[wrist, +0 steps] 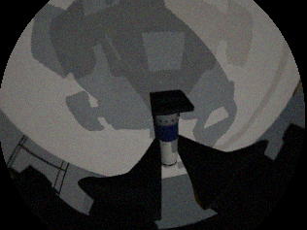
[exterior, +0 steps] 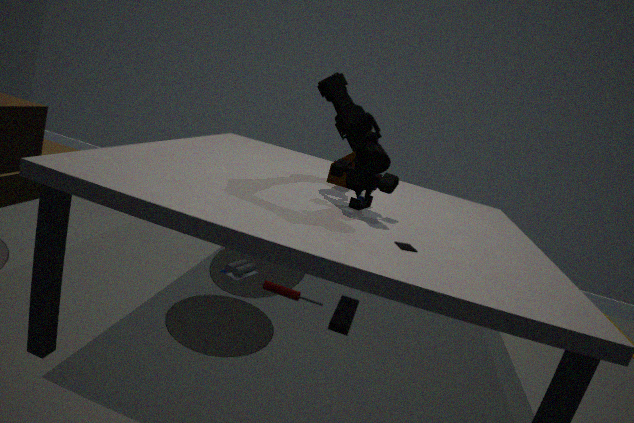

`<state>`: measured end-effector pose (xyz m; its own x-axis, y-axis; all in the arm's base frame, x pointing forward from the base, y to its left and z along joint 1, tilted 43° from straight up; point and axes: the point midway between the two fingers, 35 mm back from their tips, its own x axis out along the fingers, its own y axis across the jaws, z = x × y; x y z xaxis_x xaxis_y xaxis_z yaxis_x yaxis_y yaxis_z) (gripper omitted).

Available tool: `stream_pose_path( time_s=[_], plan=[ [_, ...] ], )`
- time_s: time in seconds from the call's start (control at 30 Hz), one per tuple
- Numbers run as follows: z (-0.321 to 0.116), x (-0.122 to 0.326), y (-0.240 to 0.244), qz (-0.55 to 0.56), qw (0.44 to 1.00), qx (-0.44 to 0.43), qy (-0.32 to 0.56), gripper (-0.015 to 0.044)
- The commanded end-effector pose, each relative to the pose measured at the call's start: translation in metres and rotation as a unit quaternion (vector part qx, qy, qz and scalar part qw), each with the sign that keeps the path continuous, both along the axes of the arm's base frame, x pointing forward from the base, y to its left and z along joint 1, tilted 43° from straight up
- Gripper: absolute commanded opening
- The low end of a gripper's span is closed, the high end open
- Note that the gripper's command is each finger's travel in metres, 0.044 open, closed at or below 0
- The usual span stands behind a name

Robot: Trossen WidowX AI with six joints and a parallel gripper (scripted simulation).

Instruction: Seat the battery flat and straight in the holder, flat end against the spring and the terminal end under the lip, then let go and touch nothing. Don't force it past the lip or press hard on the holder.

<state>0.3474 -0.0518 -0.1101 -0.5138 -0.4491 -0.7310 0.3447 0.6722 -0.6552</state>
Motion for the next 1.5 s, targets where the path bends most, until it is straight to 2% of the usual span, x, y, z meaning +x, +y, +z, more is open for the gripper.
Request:
stream_pose_path(
  time_s=[0.0,1.47],
  plan=[
    [-0.0012,0.0045,-0.0021,0.011,1.0,-0.004,-0.016,0.0069],
    [-0.0082,-0.0023,-0.0032,0.074,0.994,-0.033,-0.077,0.0069]
  ],
)
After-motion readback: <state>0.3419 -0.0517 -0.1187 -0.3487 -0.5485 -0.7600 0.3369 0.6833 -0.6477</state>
